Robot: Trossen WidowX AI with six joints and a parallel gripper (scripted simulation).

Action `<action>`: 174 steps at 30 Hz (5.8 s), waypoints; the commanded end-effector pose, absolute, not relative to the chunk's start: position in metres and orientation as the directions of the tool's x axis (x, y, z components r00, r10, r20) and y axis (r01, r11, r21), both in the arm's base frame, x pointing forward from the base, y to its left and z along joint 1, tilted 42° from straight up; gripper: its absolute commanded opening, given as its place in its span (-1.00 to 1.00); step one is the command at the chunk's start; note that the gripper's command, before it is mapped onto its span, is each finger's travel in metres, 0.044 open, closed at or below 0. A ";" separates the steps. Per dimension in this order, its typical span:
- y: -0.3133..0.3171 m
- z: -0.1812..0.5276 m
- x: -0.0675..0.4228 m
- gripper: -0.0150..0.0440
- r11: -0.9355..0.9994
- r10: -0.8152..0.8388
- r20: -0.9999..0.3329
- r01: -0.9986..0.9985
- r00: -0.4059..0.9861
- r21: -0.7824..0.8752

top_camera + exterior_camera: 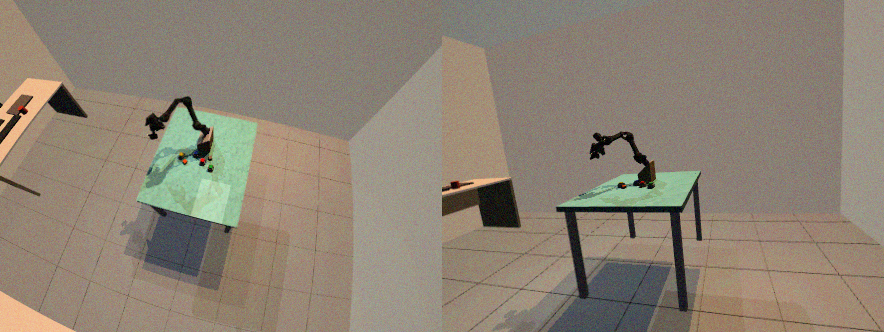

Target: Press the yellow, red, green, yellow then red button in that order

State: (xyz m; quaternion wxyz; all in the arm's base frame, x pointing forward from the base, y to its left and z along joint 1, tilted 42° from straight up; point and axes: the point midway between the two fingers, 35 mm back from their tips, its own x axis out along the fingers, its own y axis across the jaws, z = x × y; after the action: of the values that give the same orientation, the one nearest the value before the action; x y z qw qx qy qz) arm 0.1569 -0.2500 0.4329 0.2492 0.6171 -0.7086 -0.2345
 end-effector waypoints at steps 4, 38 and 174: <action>-0.247 0.354 0.213 0.86 -0.119 -0.989 -0.131 0.164 0.069 0.979; -0.168 0.162 0.219 0.86 0.660 -0.709 -0.705 0.359 0.007 -0.660; -0.004 0.008 0.244 -0.42 0.740 -0.662 -0.748 0.116 -0.044 -0.662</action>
State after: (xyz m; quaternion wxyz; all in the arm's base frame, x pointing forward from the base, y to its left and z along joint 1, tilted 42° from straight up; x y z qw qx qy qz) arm 0.2510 -0.0257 0.0295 -0.6631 0.2033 -0.6604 0.2878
